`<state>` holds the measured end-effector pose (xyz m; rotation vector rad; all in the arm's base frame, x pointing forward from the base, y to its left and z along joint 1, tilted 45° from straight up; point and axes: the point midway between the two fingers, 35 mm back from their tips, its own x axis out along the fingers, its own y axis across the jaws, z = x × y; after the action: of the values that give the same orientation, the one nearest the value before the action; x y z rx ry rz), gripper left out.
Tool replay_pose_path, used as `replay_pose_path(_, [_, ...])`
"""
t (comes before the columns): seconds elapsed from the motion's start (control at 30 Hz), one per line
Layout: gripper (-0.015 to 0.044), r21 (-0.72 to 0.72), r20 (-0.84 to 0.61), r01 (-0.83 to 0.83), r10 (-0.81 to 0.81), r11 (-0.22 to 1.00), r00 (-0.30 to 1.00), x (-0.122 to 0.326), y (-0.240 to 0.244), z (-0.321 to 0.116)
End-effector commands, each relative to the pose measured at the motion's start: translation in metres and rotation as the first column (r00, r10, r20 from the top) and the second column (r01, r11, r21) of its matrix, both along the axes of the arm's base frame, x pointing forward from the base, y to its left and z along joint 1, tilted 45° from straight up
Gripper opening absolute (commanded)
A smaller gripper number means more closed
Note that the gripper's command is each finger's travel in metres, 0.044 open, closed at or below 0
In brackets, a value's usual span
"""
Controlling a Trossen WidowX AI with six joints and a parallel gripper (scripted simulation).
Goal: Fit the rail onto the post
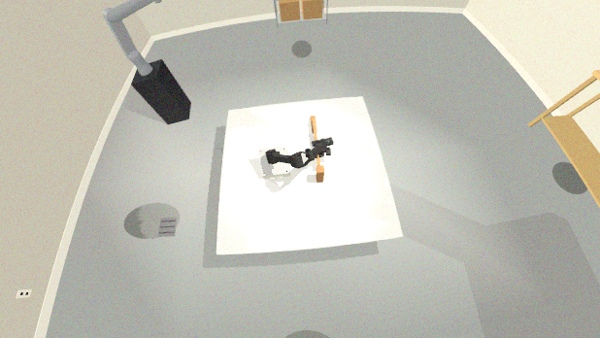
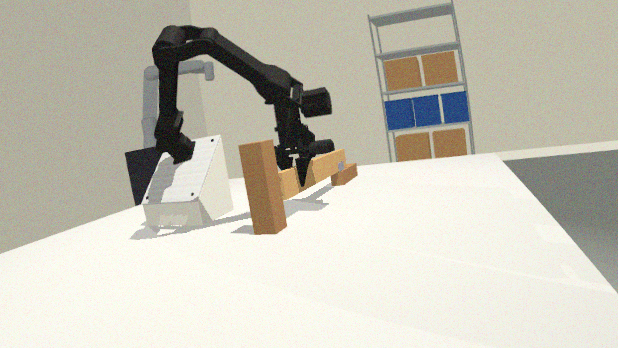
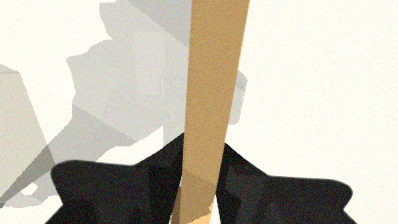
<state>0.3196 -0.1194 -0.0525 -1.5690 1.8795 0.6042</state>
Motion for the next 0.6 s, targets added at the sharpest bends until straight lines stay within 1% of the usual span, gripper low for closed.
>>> replay_pose_path(0.0, [0.0000,0.004,0.001,-0.002,0.002,1.000,1.000,-0.0002,0.0003,-0.0010])
replay_pose_path(0.57, [0.0000,0.004,0.001,-0.002,0.002,1.000,1.000,-0.0002,0.0017,0.0003])
